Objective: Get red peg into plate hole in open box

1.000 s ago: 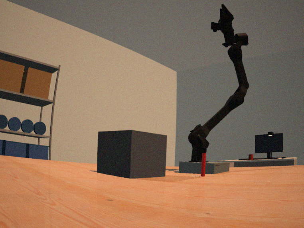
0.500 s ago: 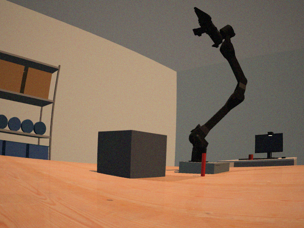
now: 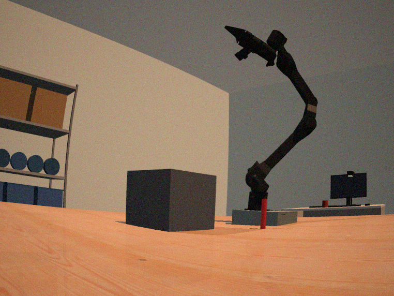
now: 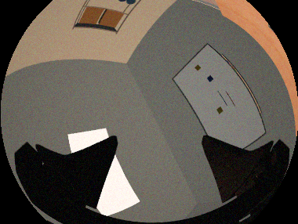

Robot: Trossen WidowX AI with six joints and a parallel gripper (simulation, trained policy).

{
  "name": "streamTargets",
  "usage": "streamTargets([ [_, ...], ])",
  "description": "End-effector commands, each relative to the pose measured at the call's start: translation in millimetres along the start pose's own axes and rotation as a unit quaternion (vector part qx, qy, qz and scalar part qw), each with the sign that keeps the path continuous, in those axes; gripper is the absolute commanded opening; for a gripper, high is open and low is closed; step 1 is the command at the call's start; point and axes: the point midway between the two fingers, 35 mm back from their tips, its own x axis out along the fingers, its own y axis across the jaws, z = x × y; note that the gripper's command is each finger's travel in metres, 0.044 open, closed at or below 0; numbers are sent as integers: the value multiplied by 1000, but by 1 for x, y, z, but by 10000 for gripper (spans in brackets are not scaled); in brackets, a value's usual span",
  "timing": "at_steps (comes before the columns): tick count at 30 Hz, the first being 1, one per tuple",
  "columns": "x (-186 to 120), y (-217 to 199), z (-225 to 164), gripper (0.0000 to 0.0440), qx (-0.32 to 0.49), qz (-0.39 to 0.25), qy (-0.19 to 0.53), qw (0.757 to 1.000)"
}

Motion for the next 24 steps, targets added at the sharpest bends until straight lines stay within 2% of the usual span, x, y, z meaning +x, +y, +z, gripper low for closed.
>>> streamTargets([
  [1, 5, -8, 20, 440, -2, -14, -35, 999],
  [12, 13, -38, 74, 440, 11, -78, -124, 989],
  [24, 28, -88, 107, 440, 72, -185, -161, 967],
])
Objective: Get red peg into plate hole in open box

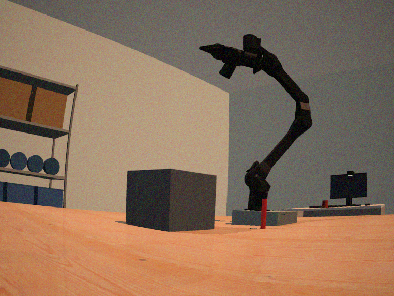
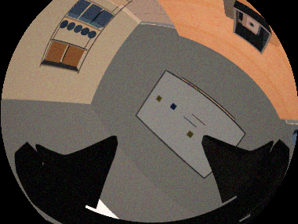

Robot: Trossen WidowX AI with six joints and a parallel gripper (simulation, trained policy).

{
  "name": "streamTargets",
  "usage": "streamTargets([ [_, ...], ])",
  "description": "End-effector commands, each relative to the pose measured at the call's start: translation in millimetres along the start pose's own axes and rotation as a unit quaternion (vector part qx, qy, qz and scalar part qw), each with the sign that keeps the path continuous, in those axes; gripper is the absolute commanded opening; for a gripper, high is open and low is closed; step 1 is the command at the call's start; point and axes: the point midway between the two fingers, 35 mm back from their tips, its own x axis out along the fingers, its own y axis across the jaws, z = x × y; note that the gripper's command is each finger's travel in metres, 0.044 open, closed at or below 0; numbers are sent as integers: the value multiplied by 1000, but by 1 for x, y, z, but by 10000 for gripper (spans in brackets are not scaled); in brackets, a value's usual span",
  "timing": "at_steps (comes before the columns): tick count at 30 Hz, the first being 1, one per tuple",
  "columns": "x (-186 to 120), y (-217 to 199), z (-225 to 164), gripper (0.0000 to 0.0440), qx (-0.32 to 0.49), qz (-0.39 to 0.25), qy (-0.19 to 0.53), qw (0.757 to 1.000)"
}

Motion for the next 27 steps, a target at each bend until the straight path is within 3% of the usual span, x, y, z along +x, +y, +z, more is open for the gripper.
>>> streamTargets([
  [1, 12, -12, 9, 440, 15, -30, -13, 999],
  [14, 38, -71, 31, 440, 48, -158, -47, 985],
  [27, 46, -140, 47, 439, 50, -284, -80, 954],
])
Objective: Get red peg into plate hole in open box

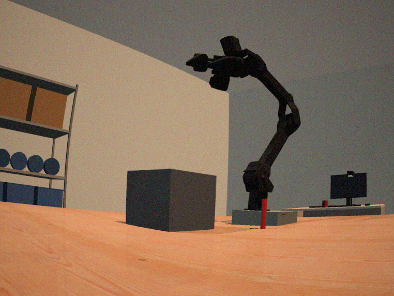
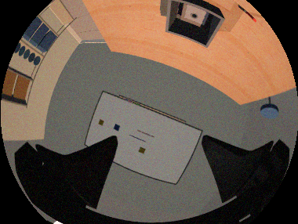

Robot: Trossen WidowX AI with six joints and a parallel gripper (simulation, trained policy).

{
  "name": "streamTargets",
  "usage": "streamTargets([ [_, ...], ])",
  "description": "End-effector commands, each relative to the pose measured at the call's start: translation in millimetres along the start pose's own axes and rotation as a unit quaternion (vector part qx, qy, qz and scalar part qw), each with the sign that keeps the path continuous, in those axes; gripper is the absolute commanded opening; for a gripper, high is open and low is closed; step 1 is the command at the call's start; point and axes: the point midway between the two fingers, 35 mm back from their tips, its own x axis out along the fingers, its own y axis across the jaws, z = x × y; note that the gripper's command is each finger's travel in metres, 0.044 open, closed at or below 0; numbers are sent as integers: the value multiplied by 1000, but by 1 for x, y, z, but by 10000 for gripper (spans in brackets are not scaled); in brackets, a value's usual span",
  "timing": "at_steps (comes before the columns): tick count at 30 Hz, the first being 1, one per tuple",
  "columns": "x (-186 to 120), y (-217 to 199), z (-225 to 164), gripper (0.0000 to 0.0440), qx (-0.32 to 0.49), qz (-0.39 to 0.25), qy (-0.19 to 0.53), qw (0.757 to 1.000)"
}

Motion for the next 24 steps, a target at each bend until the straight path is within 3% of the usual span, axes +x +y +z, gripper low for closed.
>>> streamTargets([
  [1, 12, -13, 7, 439, 0, -29, -17, 999],
  [13, 38, -75, 28, 434, -43, -146, -57, 987],
  [24, 47, -136, 55, 428, -123, -253, -92, 955],
])
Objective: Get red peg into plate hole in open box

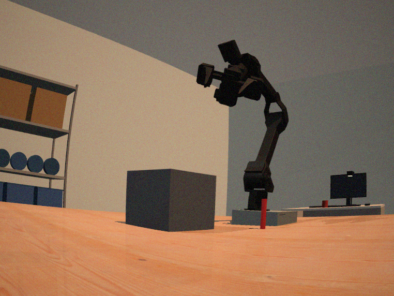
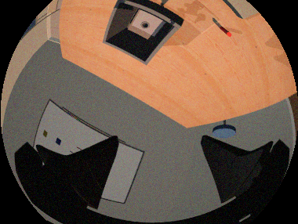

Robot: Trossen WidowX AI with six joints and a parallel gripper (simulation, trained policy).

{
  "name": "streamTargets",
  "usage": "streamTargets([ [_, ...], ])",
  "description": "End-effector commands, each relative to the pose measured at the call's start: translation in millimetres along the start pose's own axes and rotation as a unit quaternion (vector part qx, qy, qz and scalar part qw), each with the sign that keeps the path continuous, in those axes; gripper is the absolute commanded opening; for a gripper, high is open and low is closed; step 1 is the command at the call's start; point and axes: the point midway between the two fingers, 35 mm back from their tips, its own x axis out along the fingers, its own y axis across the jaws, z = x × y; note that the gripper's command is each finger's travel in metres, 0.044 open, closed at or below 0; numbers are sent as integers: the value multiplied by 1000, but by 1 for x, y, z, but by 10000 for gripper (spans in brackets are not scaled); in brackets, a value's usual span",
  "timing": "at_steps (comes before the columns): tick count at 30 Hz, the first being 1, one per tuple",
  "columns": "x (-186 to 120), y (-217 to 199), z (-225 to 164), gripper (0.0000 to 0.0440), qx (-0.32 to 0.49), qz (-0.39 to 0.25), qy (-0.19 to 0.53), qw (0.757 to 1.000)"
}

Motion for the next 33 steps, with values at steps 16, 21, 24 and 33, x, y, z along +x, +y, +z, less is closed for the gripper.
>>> streamTargets([
  [16, 49, -92, 44, 422, -165, -174, -98, 966],
  [21, 56, -113, 60, 427, -211, -215, -125, 945],
  [24, 60, -124, 70, 431, -237, -238, -141, 931],
  [33, 69, -149, 100, 434, -303, -298, -184, 886],
])
